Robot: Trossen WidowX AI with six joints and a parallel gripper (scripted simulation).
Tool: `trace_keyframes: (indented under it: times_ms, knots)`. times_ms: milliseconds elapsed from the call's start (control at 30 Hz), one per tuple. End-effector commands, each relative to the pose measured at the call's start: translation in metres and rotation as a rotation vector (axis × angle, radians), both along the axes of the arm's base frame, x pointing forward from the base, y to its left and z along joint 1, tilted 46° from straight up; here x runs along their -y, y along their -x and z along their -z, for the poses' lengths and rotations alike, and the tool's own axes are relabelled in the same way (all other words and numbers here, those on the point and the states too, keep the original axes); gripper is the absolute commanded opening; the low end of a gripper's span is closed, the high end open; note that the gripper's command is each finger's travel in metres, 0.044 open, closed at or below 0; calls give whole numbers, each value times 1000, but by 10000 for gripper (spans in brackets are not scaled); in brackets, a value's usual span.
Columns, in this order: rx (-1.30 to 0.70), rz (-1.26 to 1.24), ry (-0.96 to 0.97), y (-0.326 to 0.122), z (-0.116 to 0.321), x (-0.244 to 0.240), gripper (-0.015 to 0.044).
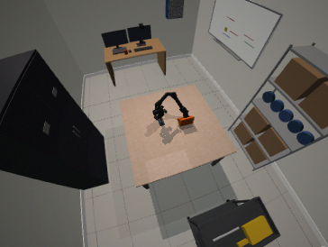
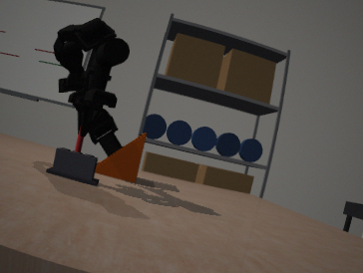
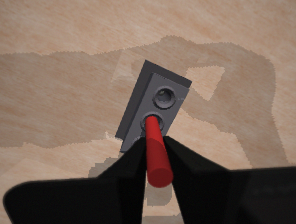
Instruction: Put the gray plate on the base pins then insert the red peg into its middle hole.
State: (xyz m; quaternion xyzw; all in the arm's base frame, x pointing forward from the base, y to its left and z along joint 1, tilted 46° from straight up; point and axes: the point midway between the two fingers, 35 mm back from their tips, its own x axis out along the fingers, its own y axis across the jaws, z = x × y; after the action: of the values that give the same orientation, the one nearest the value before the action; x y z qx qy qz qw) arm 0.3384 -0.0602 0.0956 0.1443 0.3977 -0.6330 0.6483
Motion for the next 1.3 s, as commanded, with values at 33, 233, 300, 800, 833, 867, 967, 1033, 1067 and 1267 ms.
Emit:
trace_keyframes:
  times_ms: [33,233,300,800,833,867,967,1033,1067,1267]
  knots:
    - [0,1,0,0,0,0,53]
    - [0,1,0,0,0,0,150]
    - [0,1,0,0,0,0,150]
    - [-8,-5,3,0,-5,-5,150]
    - [-8,-5,3,0,-5,-6,150]
    - [-8,-5,3,0,-6,-6,150]
    - [-8,-5,3,0,-8,-8,150]
    - [-8,-5,3,0,-9,-9,150]
    - [-8,-5,3,0,-10,-9,150]
    - [-8,-5,3,-1,-14,-12,150]
